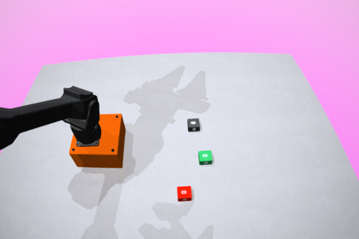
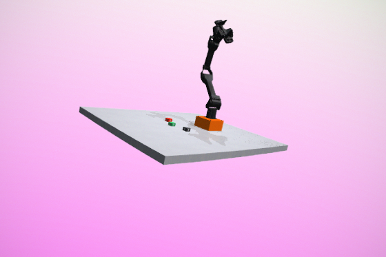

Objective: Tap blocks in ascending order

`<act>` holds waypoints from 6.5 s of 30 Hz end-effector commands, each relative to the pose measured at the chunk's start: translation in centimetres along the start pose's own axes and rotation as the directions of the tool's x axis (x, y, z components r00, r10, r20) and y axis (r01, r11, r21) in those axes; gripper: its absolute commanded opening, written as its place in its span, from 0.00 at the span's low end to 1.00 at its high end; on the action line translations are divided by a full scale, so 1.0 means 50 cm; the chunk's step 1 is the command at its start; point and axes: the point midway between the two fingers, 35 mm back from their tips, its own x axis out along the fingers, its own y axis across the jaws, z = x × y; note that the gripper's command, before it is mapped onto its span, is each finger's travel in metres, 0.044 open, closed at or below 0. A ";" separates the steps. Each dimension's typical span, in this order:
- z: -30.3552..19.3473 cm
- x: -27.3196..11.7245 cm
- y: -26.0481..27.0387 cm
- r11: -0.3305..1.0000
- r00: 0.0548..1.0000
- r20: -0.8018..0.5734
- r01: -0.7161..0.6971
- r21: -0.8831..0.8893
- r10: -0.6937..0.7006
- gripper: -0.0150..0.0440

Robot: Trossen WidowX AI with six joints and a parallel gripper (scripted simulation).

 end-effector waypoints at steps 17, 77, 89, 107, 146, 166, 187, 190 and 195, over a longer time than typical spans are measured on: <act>-0.446 0.157 0.337 0.935 0.541 -0.764 -0.246 0.256 0.352 0.93; -0.919 -0.394 0.655 0.620 -0.524 -0.389 0.763 0.180 0.758 0.93; -0.919 -0.394 0.655 0.620 -0.524 -0.389 0.763 0.180 0.758 0.93; -0.864 -0.229 0.796 0.613 -0.517 -0.387 0.769 0.184 0.764 0.93; -0.844 -0.587 0.567 0.627 -0.532 -0.386 0.759 0.177 0.753 0.89; -0.904 -0.670 0.686 0.627 -0.532 -0.386 0.759 0.177 0.754 0.29; -0.925 -0.700 0.728 0.627 -0.532 -0.386 0.759 0.177 0.754 0.29; -0.927 -0.702 0.732 0.627 -0.532 -0.386 0.759 0.177 0.754 0.29; -0.924 -0.698 0.724 0.628 -0.534 -0.387 0.759 0.171 0.752 0.29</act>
